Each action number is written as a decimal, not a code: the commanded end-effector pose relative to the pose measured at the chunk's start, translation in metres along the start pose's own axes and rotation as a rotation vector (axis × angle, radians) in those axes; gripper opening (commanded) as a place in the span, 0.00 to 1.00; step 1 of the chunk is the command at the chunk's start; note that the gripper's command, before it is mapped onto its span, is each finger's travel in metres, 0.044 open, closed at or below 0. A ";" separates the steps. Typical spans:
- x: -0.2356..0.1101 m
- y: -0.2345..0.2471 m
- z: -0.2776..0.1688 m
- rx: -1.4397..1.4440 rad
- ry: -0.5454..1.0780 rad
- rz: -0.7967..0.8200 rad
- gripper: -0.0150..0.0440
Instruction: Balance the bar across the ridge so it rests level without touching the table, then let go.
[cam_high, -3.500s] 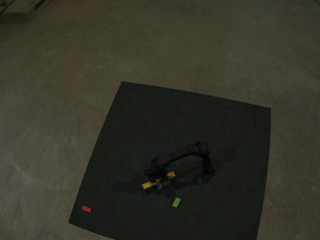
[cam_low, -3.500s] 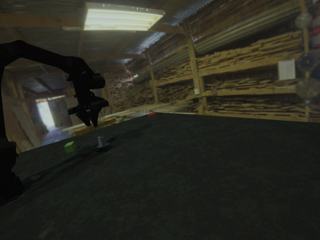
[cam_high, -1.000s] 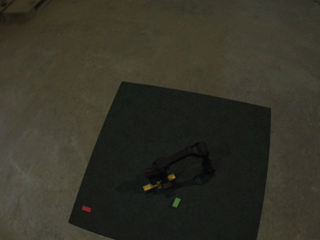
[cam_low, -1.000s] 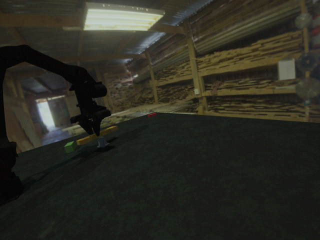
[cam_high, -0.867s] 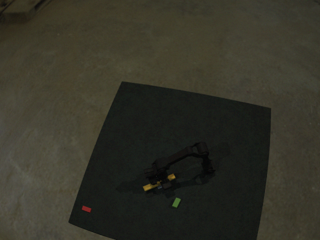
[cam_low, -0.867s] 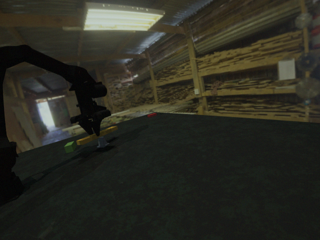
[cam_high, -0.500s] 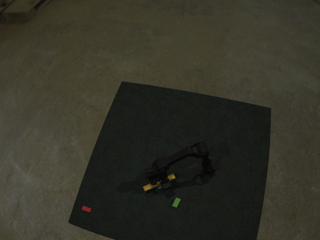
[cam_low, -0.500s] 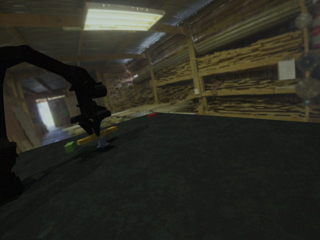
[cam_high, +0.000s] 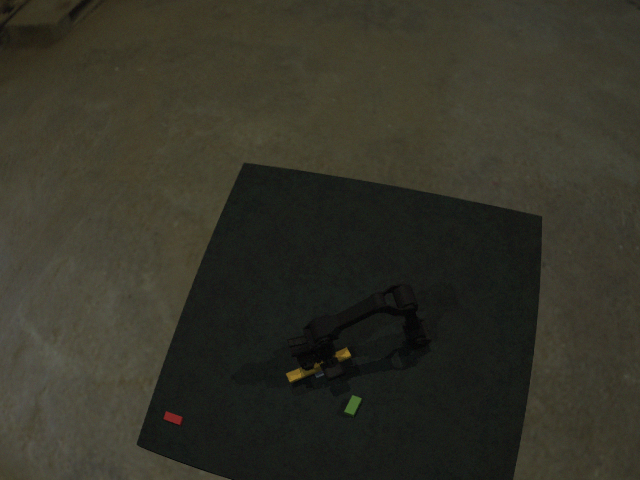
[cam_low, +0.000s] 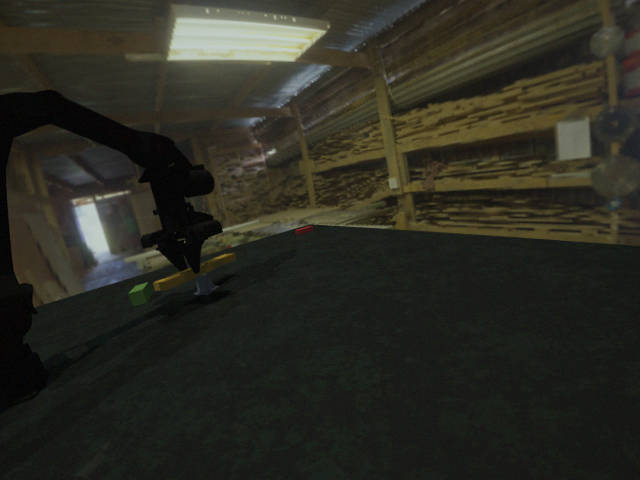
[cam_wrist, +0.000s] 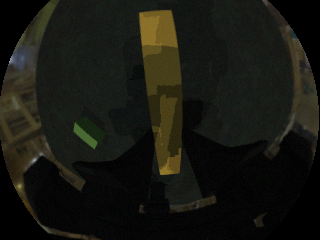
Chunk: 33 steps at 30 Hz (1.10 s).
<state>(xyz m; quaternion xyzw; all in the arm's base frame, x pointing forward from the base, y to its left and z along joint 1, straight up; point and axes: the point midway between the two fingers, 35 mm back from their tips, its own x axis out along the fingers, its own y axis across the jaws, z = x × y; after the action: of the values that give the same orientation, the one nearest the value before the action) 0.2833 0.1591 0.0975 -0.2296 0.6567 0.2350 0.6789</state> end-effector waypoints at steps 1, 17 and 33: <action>0.001 0.000 0.000 0.005 -0.001 -0.002 0.25; 0.002 0.000 0.000 0.005 -0.001 -0.002 0.25; 0.003 0.000 0.000 0.005 -0.001 -0.002 0.25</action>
<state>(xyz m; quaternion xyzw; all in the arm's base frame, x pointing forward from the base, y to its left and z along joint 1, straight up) 0.2834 0.1591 0.0951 -0.2295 0.6562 0.2350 0.6793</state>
